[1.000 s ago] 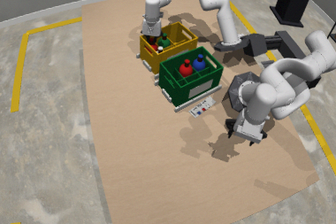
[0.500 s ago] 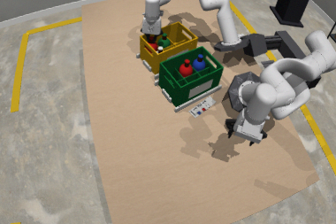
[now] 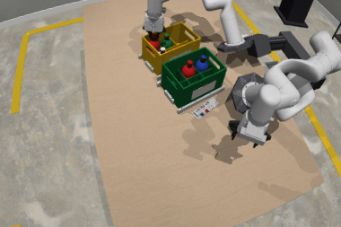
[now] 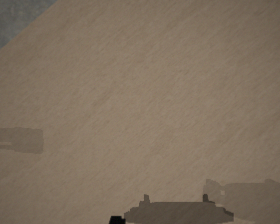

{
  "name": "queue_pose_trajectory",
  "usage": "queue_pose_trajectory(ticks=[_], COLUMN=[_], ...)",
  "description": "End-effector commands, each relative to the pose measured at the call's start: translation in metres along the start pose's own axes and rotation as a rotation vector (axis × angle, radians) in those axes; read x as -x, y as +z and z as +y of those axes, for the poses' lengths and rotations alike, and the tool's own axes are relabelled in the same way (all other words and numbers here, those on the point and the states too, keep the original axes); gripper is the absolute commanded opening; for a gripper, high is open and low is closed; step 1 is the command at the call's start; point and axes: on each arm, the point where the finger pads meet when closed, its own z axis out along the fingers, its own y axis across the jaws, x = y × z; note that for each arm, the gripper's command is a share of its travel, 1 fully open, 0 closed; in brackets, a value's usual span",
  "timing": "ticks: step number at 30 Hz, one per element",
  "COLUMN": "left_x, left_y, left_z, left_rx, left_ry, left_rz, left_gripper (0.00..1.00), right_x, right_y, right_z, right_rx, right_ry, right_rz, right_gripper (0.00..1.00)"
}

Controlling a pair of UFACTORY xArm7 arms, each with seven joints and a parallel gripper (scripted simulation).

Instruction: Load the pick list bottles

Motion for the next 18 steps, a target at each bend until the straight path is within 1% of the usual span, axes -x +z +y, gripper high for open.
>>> queue_pose_trajectory(ticks=[1, 18], left_x=[-0.001, -0.001], left_y=[-0.001, -0.001], left_z=[0.000, 0.000], left_rx=[0.001, 0.001], left_ry=[-0.001, -0.001], left_rz=[0.003, 0.003], left_gripper=[1.00, 1.00], right_x=[0.001, 0.001], right_y=[-0.008, -0.033], right_z=[-0.001, 0.000], right_rx=[-0.003, -0.003], right_ry=[-0.001, -0.001], right_rz=[-0.003, -0.003], right_gripper=[0.00, 0.00])
